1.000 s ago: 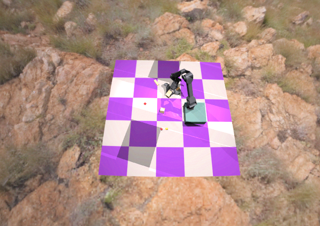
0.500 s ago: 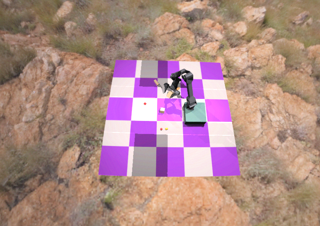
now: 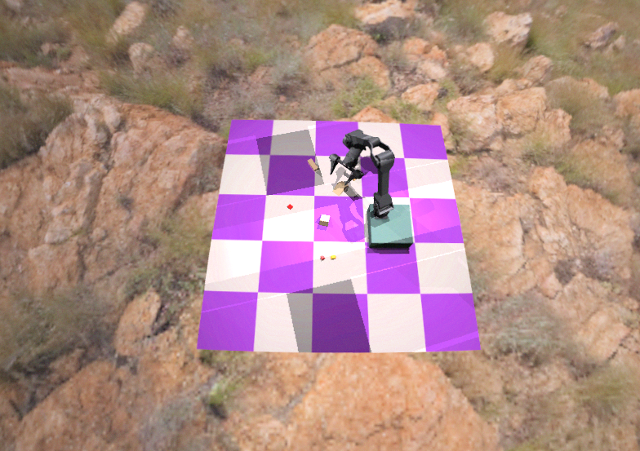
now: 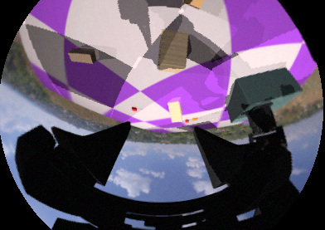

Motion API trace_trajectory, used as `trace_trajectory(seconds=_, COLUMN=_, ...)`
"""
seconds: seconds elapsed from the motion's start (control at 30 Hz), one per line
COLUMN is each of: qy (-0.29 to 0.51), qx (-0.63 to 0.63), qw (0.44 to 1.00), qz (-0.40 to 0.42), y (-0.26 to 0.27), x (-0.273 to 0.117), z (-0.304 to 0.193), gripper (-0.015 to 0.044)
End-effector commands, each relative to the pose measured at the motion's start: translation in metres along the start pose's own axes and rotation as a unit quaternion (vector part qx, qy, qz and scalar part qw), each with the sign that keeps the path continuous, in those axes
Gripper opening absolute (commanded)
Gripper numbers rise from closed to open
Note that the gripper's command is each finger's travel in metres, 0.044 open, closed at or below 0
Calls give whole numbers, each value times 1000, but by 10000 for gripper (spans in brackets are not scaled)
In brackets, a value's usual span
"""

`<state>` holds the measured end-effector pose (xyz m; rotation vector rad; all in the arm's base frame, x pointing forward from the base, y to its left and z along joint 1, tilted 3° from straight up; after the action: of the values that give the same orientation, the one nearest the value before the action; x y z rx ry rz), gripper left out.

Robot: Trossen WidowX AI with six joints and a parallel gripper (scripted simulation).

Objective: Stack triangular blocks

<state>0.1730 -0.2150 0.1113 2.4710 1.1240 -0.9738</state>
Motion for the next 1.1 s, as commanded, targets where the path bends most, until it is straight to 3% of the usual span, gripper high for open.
trace_trajectory(seconds=0.0, qy=-16, qx=-5, qw=1000, qz=7, y=5, x=-18, z=39, gripper=440)
trace_trajectory(seconds=0.17, qy=-16, qx=4, qw=1000, qz=2, y=0, x=-43, z=101, gripper=440)
trace_trajectory(seconds=0.37, qy=-16, qx=4, qw=1000, qz=2, y=0, x=-42, z=103, gripper=440)
trace_trajectory(seconds=0.77, qy=-13, qx=4, qw=1000, qz=2, y=1, x=53, z=106, gripper=440)
trace_trajectory(seconds=1.07, qy=-12, qx=4, qw=1000, qz=2, y=0, x=57, z=106, gripper=440)
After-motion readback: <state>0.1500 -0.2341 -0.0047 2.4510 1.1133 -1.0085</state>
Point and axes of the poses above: the point midway between the two fingers, 35 mm back from their tips, its own x axis out along the fingers, its own y axis across the jaws, z = x × y, the point moved 6 cm from there along -x, back along the fingers, and after that the axes turned 4 degrees about x, right-handed, at the moved point
